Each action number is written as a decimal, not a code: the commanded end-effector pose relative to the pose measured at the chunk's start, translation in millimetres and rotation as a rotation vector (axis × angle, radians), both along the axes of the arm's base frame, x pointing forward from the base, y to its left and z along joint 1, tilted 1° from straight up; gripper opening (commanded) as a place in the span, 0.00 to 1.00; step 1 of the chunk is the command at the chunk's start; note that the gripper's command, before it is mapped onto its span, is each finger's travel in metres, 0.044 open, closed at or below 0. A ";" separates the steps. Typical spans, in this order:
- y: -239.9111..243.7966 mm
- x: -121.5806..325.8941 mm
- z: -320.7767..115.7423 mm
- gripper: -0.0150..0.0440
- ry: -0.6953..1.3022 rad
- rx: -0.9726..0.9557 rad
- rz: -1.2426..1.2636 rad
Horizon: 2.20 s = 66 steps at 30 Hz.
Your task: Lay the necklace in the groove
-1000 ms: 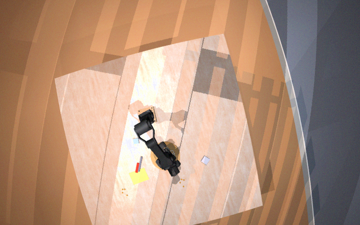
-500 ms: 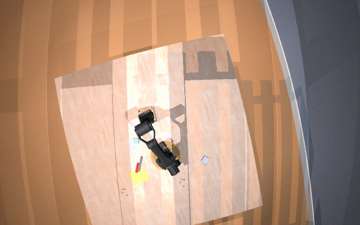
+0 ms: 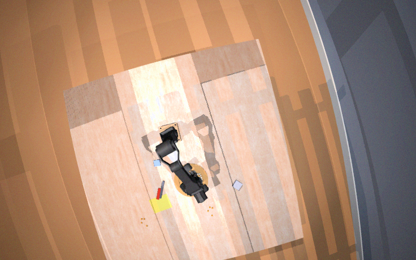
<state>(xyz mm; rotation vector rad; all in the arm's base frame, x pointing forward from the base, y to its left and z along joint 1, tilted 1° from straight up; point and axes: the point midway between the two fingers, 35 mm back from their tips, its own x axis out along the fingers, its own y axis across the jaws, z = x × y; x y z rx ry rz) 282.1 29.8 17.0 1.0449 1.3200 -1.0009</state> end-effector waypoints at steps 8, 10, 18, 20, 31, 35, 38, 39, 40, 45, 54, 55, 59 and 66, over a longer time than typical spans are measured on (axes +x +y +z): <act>-0.3 -1.4 6.0 0.25 0.005 -0.001 -0.004; -0.1 -1.9 6.0 0.25 0.005 -0.001 -0.004; 8.7 -23.3 6.1 0.25 0.006 -0.001 -0.004; 10.8 -29.2 5.9 0.25 0.007 0.000 -0.004; 12.4 -33.4 -1.8 0.25 0.007 0.000 -0.004; 12.5 -33.5 -5.8 0.25 0.007 0.000 -0.004; 12.5 -33.5 -5.8 0.25 0.007 0.000 -0.004; 12.5 -33.5 -5.8 0.25 0.007 0.000 -0.004; 13.4 -31.4 -2.7 0.30 -0.001 0.004 0.001; 13.4 -31.4 -2.7 0.52 -0.001 0.004 0.001; 12.9 -32.4 1.5 0.92 0.003 0.002 -0.002; 12.5 -33.0 3.8 0.97 0.005 0.001 -0.003; 13.1 -32.5 5.2 1.00 0.007 0.000 -0.004; 13.1 -32.5 5.7 1.00 0.007 0.000 -0.004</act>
